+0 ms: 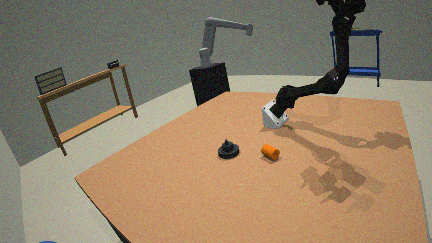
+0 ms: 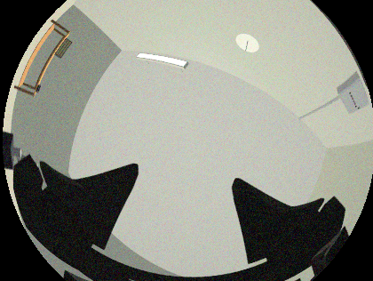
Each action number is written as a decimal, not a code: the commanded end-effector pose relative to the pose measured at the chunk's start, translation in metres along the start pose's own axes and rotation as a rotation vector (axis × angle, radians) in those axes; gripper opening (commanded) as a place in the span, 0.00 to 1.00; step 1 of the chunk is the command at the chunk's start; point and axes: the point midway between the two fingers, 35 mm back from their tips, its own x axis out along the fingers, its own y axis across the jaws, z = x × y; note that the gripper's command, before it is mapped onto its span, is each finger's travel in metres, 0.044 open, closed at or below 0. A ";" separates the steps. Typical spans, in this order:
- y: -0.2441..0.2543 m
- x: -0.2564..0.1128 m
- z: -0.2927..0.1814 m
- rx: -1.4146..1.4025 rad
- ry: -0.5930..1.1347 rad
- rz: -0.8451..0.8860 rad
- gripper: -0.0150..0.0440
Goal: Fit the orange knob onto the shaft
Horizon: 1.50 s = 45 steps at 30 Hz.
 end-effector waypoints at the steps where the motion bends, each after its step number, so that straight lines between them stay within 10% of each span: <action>1: 0.001 0.001 0.001 0.007 -0.005 0.000 0.98; 22: 0.189 0.047 0.260 0.678 -0.817 0.590 1.00; 33: 0.216 -0.050 0.413 0.773 -1.284 1.020 1.00; 45: 0.219 -0.247 0.501 0.544 -1.799 1.646 1.00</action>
